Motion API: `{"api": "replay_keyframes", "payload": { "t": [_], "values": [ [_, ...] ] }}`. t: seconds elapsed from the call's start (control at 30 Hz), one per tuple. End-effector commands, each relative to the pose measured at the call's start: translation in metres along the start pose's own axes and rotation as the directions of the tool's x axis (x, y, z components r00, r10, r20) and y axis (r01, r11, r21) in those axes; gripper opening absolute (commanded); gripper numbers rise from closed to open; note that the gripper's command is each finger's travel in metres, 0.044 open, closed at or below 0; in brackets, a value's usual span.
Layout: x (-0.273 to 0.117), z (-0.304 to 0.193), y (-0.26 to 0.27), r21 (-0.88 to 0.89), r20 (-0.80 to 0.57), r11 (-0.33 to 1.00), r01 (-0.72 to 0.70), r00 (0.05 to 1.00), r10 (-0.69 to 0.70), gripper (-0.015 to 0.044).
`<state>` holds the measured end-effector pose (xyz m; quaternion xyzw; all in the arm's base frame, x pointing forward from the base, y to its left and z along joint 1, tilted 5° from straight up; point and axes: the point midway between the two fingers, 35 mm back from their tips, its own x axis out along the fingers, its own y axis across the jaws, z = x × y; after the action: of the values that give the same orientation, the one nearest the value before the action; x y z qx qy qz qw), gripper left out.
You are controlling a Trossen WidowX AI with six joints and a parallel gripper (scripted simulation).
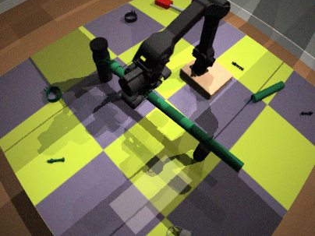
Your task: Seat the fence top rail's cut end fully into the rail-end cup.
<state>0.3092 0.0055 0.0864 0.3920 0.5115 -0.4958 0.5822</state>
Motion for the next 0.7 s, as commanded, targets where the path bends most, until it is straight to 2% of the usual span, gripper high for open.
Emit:
{"api": "replay_keyframes", "payload": {
  "t": [0.0,0.67],
  "values": [
    [0.0,0.008,0.0,0.001,0.012,1.0,-0.002,1.0,0.002,0.0],
    [0.001,0.023,0.0,0.001,0.013,1.0,-0.002,1.0,0.002,0.0]
  ]
}}
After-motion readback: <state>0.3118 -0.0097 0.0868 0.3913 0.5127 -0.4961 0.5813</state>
